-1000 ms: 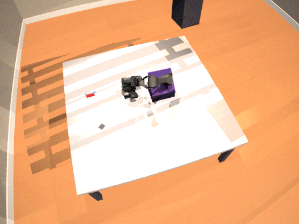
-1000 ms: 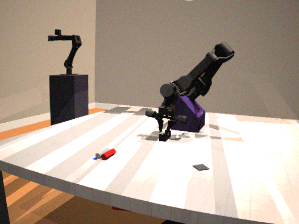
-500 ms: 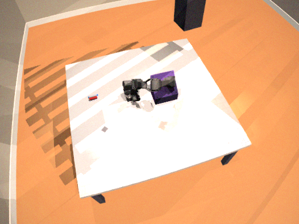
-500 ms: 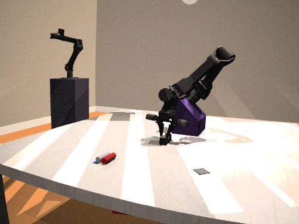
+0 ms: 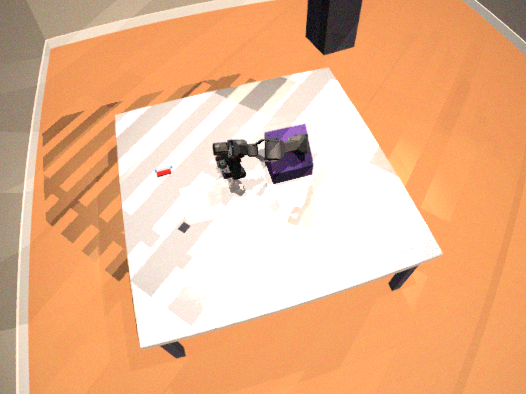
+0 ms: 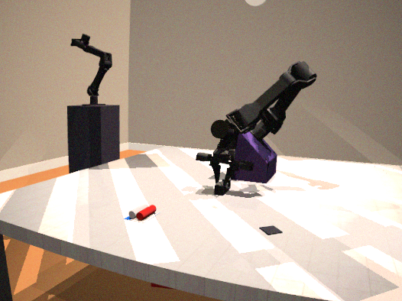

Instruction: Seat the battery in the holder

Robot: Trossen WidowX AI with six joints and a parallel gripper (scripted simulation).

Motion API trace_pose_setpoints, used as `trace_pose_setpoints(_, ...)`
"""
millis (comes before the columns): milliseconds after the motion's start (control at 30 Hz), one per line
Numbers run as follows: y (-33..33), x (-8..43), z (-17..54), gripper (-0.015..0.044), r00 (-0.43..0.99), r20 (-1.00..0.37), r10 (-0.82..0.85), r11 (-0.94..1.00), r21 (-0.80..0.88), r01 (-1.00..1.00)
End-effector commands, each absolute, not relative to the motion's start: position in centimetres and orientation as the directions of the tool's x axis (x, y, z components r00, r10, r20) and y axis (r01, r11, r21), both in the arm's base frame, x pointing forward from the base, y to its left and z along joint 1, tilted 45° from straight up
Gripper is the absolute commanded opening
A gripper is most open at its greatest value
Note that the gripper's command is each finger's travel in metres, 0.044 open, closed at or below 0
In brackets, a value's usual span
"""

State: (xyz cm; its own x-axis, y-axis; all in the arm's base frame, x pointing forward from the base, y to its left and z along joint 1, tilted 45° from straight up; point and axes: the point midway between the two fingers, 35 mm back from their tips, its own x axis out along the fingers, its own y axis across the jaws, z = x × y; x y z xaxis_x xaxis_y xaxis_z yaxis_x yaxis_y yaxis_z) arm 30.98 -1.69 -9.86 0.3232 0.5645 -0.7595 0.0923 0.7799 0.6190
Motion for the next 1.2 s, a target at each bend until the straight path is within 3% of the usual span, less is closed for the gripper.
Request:
trace_pose_setpoints(0,-1.03,30.44,-10.09,0.0063,0.278,-0.766,0.579,0.779,0.621,0.09)
trace_pose_setpoints(1167,-0.68,31.1,-9.71,0.0063,0.166,-0.787,0.594,0.787,0.611,0.084)
